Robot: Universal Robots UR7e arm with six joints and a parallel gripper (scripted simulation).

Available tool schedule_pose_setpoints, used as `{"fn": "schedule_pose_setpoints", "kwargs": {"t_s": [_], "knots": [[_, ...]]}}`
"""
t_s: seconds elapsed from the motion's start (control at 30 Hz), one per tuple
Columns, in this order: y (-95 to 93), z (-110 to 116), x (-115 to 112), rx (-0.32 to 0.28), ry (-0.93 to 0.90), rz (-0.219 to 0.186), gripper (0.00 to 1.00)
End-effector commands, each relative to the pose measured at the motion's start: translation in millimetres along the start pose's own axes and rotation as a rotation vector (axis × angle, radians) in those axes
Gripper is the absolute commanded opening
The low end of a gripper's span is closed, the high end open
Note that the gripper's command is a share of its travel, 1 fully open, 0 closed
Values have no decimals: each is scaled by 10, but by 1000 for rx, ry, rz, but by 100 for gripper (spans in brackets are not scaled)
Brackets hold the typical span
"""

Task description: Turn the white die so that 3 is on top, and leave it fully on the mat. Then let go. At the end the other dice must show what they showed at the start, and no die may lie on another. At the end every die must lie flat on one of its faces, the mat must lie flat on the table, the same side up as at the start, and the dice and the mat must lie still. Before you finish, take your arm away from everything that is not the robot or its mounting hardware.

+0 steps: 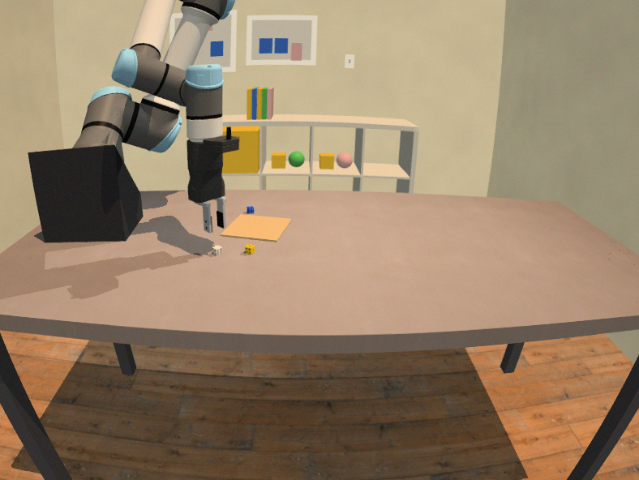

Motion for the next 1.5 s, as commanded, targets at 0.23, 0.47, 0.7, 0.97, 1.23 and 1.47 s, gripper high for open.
{"fn": "schedule_pose_setpoints", "kwargs": {"t_s": [0.23, 0.47, 0.7, 0.97, 1.23, 1.47], "knots": [[-176, -6, 4, 1, 0, 0, 64], [-238, -7, 6, 1, 0, 0, 64], [-296, -7, 7, 1, 0, 0, 64], [-316, -7, 8, 1, 0, 0, 64], [-319, -7, 8, 1, 0, 0, 64], [-319, -7, 8, 1, 0, 0, 64]]}}
Point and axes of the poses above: the point where the finger pads meet when closed, its own y axis back along the fingers, its own x axis across the jaws, z = x × y, the point moved 8 cm from there along y, back along the fingers, and after that the axes turned 10 degrees about -y, right-handed, at the moved point
